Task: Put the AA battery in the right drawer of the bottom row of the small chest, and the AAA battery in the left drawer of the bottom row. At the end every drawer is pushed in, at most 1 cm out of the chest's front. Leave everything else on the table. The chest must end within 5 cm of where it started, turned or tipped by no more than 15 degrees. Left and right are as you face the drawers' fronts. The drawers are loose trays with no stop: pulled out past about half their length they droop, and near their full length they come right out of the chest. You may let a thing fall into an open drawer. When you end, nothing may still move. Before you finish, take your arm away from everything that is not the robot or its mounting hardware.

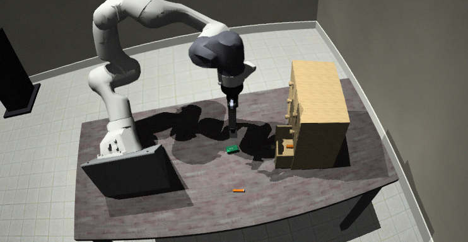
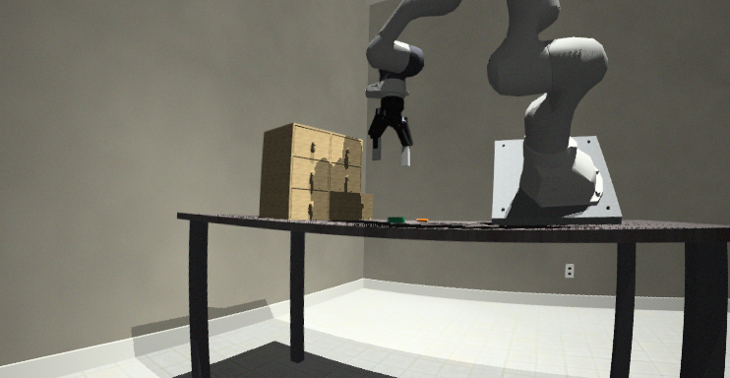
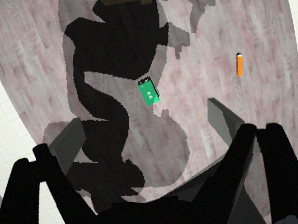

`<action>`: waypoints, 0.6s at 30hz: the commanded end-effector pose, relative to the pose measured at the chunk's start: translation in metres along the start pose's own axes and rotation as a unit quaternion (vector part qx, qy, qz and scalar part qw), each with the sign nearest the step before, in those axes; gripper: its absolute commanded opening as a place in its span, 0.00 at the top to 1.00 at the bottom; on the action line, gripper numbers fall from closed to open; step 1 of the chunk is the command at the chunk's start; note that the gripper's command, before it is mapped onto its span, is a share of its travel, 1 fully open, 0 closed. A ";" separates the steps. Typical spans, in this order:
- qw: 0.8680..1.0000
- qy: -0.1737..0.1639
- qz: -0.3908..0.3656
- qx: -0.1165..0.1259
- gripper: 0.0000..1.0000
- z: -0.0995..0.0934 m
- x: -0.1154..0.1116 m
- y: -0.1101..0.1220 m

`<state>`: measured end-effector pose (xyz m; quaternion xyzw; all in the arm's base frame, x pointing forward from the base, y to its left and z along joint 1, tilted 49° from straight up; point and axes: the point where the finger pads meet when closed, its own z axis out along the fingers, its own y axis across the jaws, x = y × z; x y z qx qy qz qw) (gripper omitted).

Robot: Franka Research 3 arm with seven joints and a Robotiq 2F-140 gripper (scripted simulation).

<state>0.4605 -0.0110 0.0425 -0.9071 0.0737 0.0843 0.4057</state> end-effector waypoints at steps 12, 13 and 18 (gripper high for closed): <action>0.999 -0.006 0.040 -0.002 0.00 0.003 -0.005 0.004; 0.998 -0.009 0.061 -0.003 0.00 0.004 -0.007 0.007; 0.981 -0.025 0.192 -0.012 0.00 0.010 -0.023 0.020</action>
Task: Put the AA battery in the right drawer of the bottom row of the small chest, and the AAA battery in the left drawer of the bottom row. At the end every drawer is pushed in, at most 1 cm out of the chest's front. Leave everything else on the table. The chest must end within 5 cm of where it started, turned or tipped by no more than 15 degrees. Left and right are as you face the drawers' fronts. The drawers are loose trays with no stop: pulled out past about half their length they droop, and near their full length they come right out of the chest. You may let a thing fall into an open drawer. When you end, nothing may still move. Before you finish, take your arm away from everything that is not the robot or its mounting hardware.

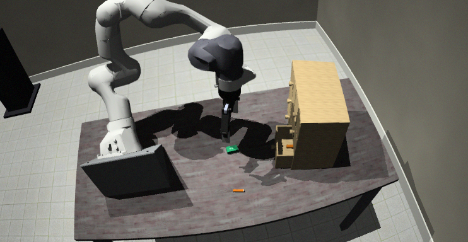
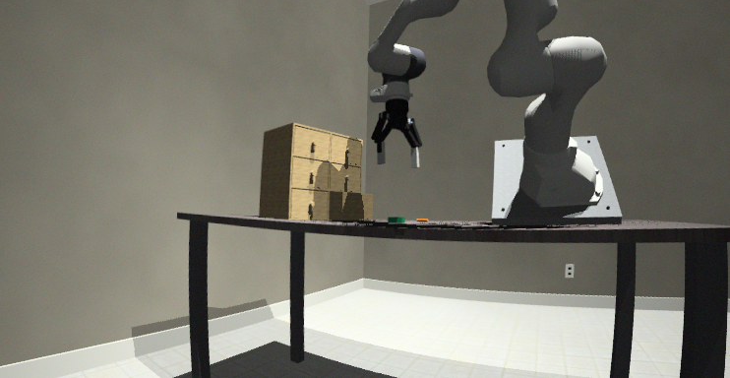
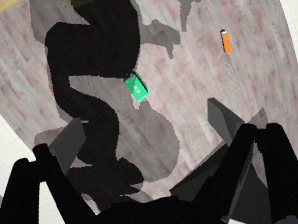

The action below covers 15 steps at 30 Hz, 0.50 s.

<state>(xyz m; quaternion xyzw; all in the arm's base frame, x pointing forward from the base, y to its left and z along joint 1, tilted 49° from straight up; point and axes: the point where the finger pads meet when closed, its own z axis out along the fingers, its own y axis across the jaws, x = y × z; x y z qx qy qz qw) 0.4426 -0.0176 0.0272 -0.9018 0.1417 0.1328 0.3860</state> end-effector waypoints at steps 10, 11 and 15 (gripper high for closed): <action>0.968 -0.024 0.248 -0.011 0.00 0.008 -0.022 0.017; 0.965 -0.024 0.260 -0.011 0.00 0.008 -0.022 0.017; 0.948 -0.028 0.318 -0.016 0.00 0.008 -0.027 0.023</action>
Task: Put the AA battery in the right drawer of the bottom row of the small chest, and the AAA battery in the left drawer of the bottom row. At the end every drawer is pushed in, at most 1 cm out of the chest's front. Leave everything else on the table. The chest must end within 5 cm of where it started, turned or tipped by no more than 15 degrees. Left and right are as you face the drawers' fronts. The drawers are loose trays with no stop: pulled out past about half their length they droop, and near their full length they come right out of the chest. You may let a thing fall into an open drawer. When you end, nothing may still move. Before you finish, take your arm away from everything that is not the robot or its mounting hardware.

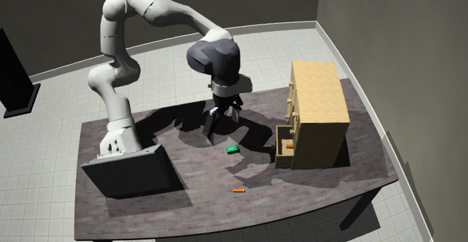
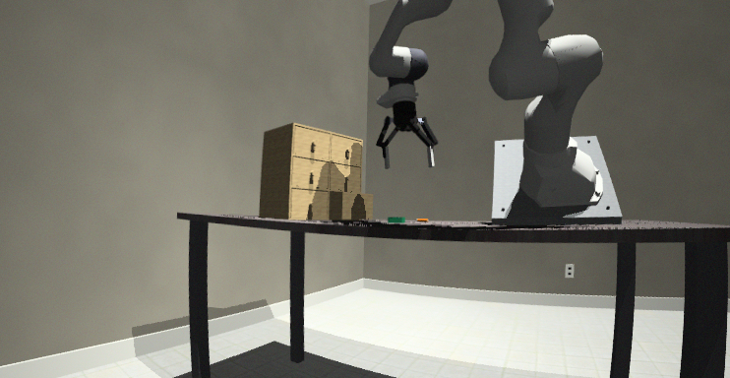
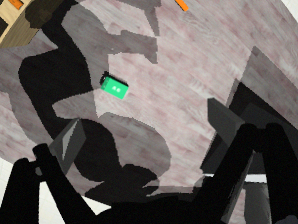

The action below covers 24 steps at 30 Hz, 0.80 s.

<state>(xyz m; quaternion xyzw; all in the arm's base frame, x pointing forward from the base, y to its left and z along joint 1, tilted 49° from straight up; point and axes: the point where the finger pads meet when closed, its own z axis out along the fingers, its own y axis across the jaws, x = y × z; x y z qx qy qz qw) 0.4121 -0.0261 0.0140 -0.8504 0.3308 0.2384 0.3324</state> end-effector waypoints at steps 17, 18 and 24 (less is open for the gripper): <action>0.937 -0.011 0.349 -0.015 0.00 -0.004 -0.017 0.027; 0.932 -0.011 0.363 -0.015 0.00 -0.004 -0.017 0.027; 0.898 -0.010 0.440 -0.017 0.00 -0.007 -0.020 0.032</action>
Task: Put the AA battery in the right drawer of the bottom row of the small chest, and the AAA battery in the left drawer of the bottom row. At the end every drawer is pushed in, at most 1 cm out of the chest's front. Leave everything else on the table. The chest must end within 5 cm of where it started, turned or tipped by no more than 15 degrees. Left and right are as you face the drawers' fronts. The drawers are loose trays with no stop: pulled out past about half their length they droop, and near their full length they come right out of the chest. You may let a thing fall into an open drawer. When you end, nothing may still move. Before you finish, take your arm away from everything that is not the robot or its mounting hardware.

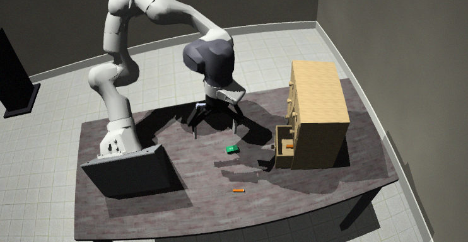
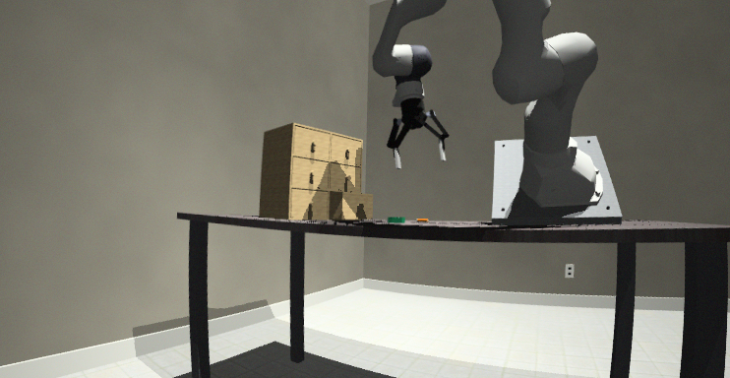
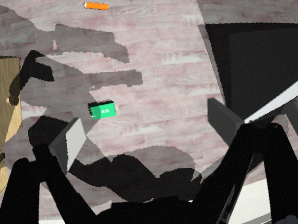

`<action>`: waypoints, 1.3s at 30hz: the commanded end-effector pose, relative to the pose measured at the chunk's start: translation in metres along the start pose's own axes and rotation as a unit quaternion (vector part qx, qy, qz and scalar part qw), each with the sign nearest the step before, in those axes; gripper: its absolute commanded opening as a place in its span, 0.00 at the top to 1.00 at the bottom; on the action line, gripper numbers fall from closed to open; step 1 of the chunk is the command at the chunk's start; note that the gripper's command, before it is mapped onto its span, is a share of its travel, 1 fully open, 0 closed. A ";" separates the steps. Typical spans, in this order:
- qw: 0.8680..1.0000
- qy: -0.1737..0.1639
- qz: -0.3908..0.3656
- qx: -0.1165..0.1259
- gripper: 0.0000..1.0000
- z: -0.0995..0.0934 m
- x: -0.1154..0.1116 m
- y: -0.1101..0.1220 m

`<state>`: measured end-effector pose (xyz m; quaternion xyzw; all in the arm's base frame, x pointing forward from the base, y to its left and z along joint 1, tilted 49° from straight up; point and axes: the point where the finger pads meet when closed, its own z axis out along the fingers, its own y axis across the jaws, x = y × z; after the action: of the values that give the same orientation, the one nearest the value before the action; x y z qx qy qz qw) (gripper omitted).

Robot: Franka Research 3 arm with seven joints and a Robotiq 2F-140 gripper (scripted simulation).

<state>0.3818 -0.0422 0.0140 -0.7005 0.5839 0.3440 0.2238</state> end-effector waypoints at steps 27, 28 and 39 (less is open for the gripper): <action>0.904 -0.008 0.428 0.006 0.00 -0.021 -0.007 0.020; 0.882 -0.009 0.472 0.009 0.00 -0.027 -0.010 0.022; 0.840 -0.014 0.542 0.013 0.00 -0.032 -0.012 0.023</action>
<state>0.3665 -0.0659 0.0442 -0.3309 0.8514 0.4042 0.0484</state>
